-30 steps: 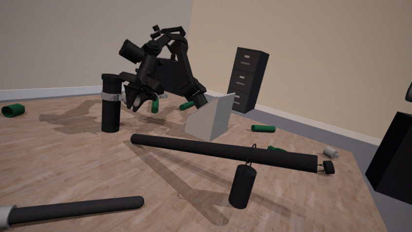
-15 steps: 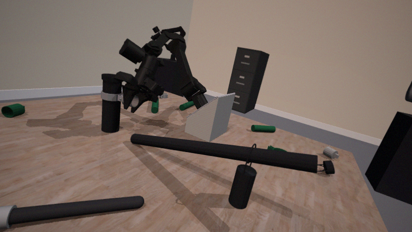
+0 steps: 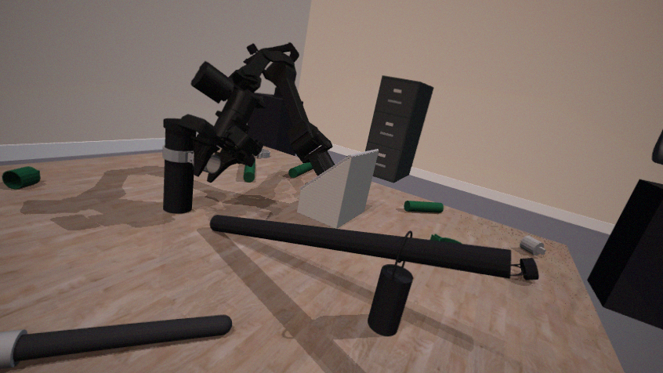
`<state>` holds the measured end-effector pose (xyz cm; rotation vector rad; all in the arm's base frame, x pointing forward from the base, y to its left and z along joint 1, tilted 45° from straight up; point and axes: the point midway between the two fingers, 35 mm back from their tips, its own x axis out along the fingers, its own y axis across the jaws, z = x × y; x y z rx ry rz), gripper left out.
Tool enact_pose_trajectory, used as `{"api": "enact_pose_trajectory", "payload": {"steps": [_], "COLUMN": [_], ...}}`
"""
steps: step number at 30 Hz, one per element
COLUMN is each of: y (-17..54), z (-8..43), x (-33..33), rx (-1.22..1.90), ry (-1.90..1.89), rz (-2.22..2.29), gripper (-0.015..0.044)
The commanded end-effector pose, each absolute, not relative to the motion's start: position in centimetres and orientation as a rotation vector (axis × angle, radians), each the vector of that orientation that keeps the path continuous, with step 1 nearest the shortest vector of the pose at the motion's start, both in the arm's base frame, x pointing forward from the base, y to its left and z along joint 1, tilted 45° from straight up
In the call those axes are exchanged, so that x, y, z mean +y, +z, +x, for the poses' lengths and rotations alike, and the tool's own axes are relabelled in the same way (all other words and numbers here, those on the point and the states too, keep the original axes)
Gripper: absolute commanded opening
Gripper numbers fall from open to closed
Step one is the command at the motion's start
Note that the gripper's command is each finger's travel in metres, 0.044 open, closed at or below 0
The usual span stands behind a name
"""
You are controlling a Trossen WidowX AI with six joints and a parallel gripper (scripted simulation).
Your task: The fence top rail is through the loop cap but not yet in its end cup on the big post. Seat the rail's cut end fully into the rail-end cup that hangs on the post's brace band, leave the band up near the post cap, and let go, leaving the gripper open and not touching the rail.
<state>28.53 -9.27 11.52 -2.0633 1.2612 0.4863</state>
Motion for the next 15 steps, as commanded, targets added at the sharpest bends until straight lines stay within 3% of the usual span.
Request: {"api": "enact_pose_trajectory", "payload": {"steps": [1,15], "y": [11.54,11.56], "z": [29.01,29.52], "x": [-9.28,-9.32], "rx": [1.27,1.284], "ry": [0.439,0.377], "rz": [-2.043,-2.015], "gripper": [0.0,0.0]}}
